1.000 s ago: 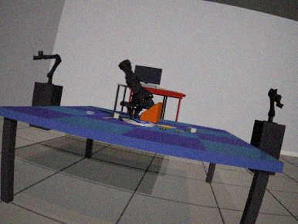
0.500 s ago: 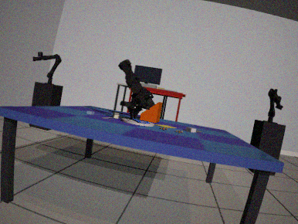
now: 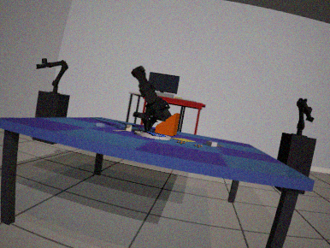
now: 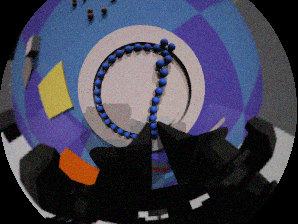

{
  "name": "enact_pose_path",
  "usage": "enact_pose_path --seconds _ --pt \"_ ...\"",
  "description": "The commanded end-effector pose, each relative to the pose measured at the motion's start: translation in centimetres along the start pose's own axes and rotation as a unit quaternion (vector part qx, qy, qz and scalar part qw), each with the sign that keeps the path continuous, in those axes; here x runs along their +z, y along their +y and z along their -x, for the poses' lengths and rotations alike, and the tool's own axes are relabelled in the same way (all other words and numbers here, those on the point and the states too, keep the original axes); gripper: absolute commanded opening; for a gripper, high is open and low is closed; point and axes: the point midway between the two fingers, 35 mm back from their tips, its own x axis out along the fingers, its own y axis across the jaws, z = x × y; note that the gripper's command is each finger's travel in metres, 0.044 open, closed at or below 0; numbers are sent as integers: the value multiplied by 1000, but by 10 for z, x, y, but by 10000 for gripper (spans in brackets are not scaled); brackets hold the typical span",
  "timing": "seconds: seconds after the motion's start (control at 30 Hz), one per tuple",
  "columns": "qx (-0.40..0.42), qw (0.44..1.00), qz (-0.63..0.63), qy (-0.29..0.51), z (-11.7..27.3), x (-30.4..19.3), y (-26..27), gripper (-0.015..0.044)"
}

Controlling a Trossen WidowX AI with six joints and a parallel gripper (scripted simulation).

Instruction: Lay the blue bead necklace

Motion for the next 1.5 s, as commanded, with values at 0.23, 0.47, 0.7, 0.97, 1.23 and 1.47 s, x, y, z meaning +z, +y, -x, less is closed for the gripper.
enact_pose_path --seconds 0.23,0.47,0.7,0.97,1.23,1.47 --pt "0 1000 0 0 0 0 0 0" --pt "-1 1000 3 2 6 -1 1 0" --pt "-1 1000 3 2 6 -5 -10 0" --pt "-1 1000 3 2 6 -13 -26 0" --pt "-1 1000 3 2 4 -13 -26 0" --pt "-1 1000 0 0 2 -13 -26 53"
